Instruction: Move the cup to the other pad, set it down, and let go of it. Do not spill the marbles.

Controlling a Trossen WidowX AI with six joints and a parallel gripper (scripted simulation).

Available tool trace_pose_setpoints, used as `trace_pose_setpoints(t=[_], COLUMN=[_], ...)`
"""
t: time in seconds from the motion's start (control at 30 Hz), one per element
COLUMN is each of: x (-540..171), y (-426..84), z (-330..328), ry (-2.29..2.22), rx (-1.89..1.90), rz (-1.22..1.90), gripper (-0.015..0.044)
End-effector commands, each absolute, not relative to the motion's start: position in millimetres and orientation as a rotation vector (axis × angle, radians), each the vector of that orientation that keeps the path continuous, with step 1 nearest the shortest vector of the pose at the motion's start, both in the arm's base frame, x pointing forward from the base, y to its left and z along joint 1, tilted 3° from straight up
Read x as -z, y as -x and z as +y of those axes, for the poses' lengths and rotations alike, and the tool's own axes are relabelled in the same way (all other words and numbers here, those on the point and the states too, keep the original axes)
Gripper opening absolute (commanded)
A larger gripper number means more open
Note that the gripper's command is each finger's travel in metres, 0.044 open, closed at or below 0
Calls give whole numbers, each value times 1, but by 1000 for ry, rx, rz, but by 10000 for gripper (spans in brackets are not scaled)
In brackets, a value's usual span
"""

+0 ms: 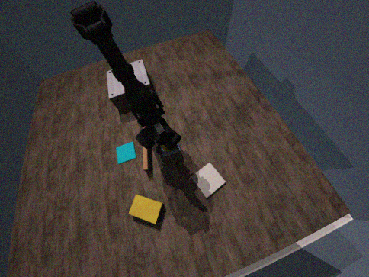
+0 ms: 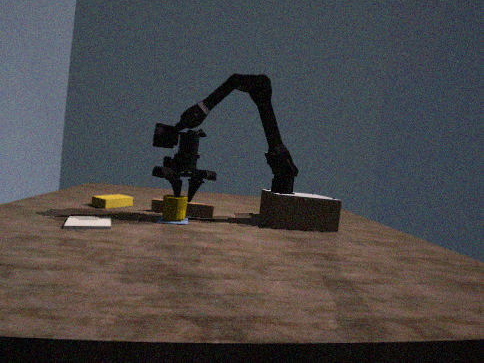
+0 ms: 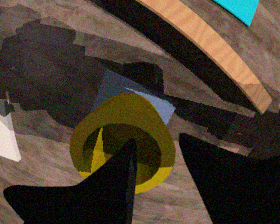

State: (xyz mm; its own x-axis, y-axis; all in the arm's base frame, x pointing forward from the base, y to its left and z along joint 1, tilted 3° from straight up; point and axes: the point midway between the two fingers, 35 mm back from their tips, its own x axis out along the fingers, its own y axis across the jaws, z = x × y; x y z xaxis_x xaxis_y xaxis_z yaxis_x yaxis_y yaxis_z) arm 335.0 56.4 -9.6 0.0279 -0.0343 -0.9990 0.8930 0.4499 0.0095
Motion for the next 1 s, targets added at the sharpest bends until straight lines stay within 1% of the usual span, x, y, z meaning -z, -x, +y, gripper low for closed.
trace_pose_setpoints(t=[0.0, 0.47, 0.97], x=[18, 30, 28], y=[-332, -331, -332], z=[55, 54, 55], ry=[-835, -835, -840], rx=[875, 875, 871], rz=[1356, 1356, 1356], gripper=[167, 167, 67])
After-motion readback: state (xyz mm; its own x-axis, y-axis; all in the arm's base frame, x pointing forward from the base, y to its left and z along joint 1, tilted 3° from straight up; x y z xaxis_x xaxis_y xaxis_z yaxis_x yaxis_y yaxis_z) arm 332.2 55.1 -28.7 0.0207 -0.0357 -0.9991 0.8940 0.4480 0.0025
